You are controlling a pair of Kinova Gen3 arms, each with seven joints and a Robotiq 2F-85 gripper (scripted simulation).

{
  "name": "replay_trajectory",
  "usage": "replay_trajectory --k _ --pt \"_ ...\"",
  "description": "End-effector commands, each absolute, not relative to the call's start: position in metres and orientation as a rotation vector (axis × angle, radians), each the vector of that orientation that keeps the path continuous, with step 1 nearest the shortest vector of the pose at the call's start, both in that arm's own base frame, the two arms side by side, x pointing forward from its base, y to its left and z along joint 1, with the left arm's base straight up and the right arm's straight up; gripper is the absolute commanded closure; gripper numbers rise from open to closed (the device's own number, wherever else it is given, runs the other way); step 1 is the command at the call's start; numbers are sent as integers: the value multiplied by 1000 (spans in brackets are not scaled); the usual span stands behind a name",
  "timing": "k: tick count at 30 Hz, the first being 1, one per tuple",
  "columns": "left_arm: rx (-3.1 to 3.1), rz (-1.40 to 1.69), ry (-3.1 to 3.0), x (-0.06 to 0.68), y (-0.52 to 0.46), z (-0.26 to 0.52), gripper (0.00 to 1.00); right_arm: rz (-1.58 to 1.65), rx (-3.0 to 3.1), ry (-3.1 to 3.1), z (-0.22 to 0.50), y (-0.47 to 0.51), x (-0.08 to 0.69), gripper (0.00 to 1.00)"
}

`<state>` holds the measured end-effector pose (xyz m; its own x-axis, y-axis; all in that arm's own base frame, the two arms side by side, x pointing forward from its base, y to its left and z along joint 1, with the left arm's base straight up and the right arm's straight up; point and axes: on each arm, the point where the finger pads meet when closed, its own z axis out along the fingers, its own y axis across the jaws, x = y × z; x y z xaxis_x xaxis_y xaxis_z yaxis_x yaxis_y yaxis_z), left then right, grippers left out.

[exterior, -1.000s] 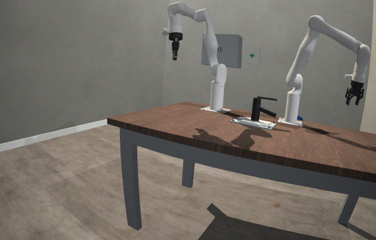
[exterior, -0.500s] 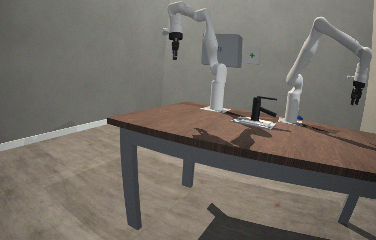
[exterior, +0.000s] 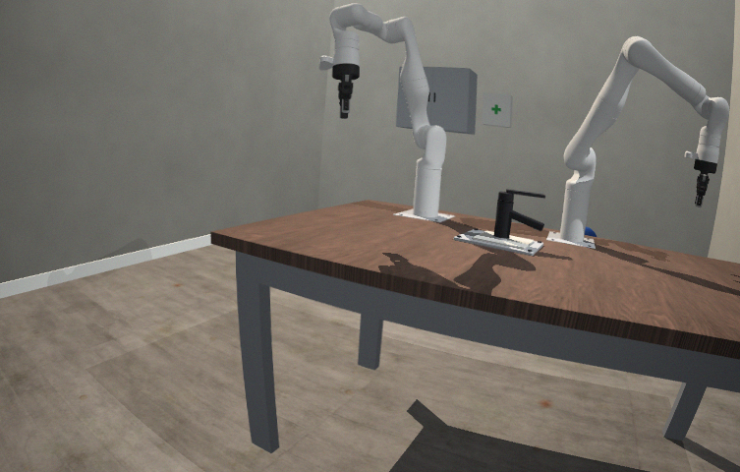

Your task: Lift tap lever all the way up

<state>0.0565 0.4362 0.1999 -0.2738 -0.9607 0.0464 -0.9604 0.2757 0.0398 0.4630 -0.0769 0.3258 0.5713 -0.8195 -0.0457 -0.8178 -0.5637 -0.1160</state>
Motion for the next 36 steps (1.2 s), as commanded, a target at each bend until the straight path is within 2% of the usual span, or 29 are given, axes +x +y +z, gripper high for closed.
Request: replay_trajectory --k 1,17,36 --pt "1982 -3 -2380 36 441 198 2 -23 -2673 1399 326 -77 463 2" --pt "2195 0 -2241 4 449 200 2 -23 -2673 1399 326 -77 463 2" --pt "2221 0 -2222 0 450 200 2 -23 -2692 1371 326 -74 464 2"
